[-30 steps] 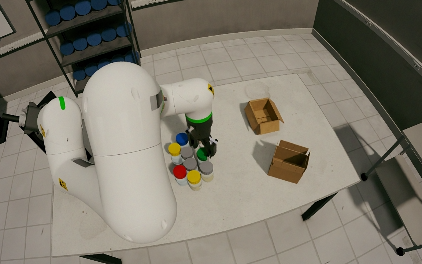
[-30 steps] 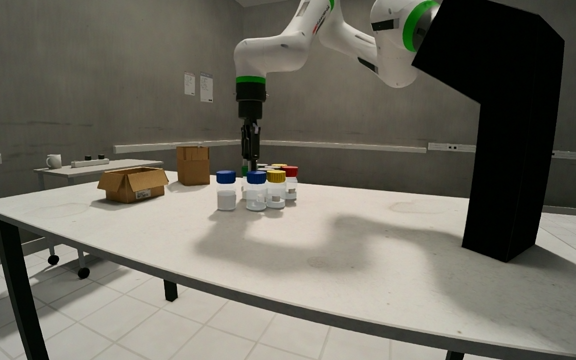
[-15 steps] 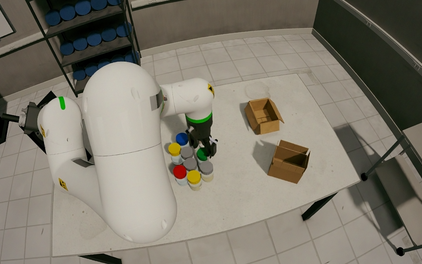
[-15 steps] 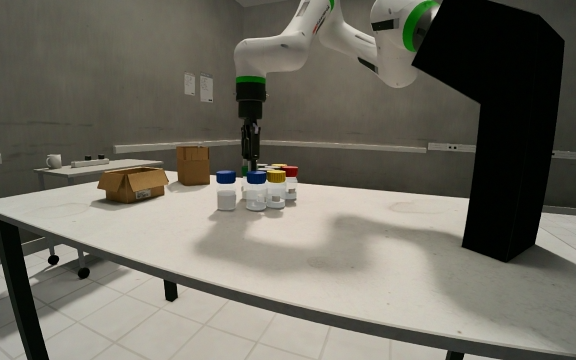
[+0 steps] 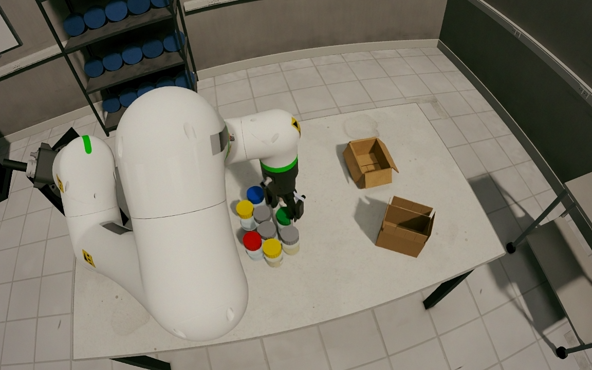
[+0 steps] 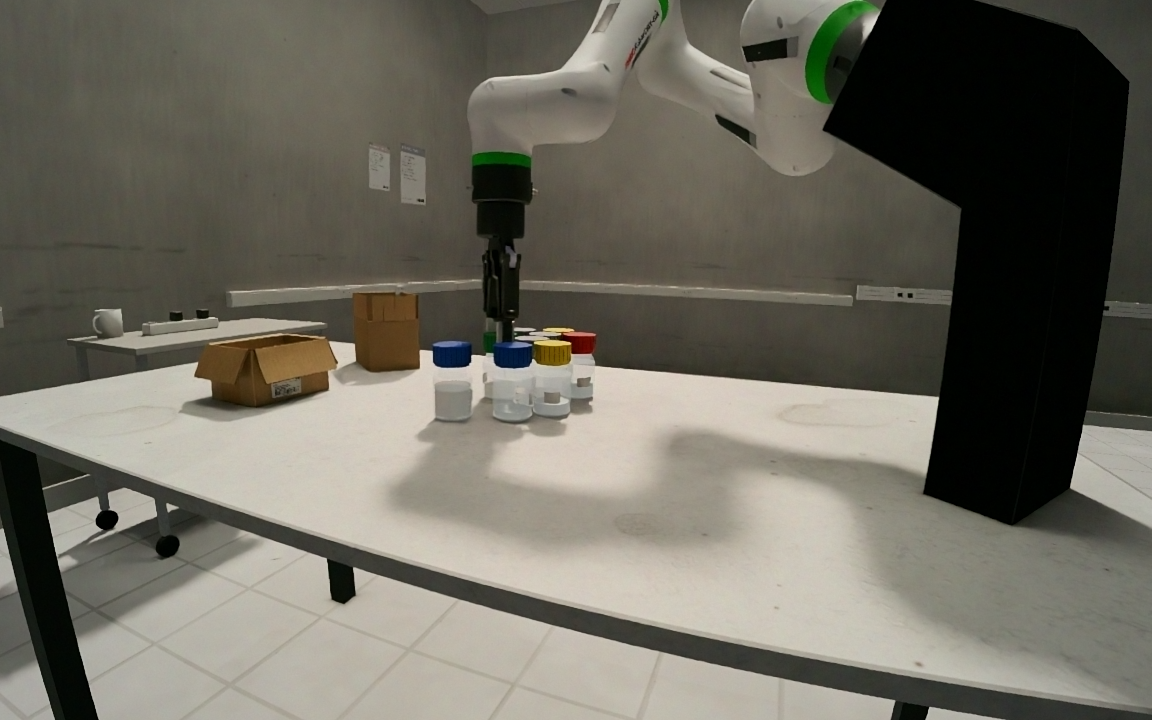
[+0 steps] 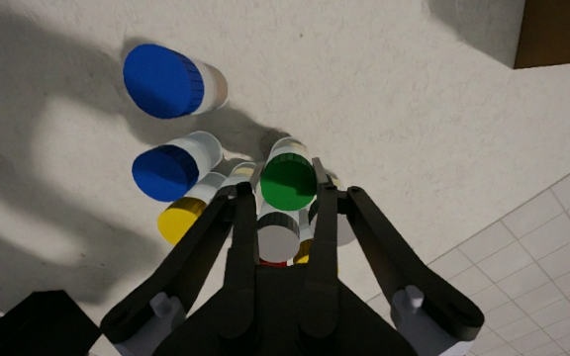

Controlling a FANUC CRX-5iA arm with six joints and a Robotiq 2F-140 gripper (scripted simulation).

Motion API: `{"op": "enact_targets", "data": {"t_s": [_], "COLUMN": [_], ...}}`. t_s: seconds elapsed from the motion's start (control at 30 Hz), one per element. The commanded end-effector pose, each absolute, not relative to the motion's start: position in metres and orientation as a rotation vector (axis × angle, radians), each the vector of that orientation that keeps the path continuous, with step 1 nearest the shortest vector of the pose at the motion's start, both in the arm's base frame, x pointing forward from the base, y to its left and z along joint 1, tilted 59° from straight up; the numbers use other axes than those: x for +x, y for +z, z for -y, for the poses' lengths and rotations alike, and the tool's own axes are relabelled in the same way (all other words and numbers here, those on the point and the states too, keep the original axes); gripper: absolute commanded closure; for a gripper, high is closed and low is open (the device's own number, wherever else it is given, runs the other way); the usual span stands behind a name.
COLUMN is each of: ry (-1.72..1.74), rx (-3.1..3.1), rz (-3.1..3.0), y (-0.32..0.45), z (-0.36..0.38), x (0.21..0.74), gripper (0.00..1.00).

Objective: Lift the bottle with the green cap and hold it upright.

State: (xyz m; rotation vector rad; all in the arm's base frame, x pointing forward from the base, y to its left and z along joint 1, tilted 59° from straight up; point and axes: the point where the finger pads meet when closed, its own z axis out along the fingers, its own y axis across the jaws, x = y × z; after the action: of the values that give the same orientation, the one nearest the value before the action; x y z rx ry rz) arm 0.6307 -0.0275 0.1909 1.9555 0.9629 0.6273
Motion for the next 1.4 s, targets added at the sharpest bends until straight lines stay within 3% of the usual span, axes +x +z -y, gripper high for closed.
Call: {"op": "enact_targets", "data": {"t_s": [0.0,1.37], "ry": [0.628,0.628], "rx": [1.955,1.955], "rz": [-0.963,-0.963], "y": [0.191,0.211], "z": [0.027,0.010], "x": [0.631,0.604], "gripper": [0.90,0.90]}}
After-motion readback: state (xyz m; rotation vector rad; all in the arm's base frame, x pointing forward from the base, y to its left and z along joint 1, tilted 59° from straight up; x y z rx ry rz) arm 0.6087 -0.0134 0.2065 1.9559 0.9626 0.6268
